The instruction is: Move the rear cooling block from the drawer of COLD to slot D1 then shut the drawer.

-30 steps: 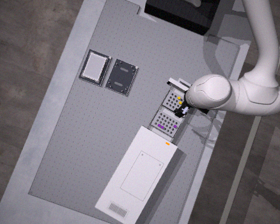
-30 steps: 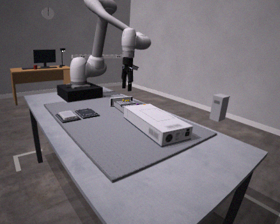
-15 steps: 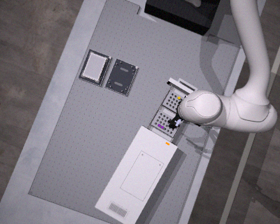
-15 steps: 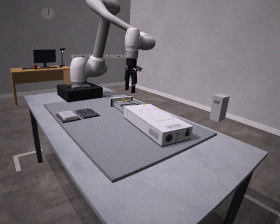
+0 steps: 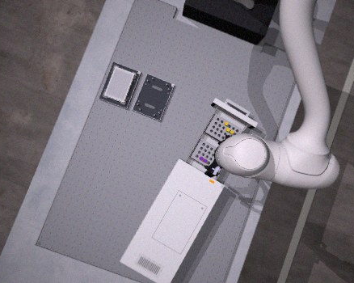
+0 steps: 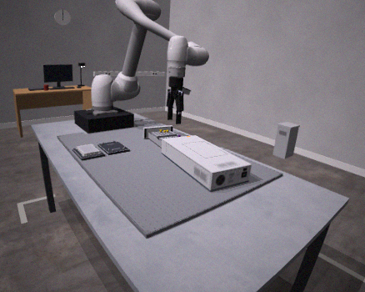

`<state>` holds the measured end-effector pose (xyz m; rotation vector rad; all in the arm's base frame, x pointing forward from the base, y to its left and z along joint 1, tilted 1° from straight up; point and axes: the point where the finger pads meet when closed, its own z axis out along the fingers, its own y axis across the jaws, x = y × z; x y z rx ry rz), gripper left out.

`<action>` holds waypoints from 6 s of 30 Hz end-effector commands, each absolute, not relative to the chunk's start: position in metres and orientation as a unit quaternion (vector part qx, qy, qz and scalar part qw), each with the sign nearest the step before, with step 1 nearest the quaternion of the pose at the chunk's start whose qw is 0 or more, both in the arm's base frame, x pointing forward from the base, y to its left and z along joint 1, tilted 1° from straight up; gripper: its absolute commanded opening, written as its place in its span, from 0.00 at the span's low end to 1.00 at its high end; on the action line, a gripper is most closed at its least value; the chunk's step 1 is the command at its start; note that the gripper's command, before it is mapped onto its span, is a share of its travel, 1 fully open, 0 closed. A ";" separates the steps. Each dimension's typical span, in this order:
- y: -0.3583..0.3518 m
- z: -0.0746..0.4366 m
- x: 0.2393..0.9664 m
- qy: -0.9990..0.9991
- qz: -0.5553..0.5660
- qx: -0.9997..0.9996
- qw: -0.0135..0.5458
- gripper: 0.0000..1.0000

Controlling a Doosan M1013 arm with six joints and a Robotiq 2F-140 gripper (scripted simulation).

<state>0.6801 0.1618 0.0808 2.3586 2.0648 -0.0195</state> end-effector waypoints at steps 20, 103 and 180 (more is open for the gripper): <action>0.162 0.081 0.683 0.658 -0.006 0.753 0.004 0.66; 0.163 0.037 0.676 0.658 -0.007 0.753 0.003 0.66; 0.160 -0.029 0.677 0.658 -0.006 0.753 0.003 0.66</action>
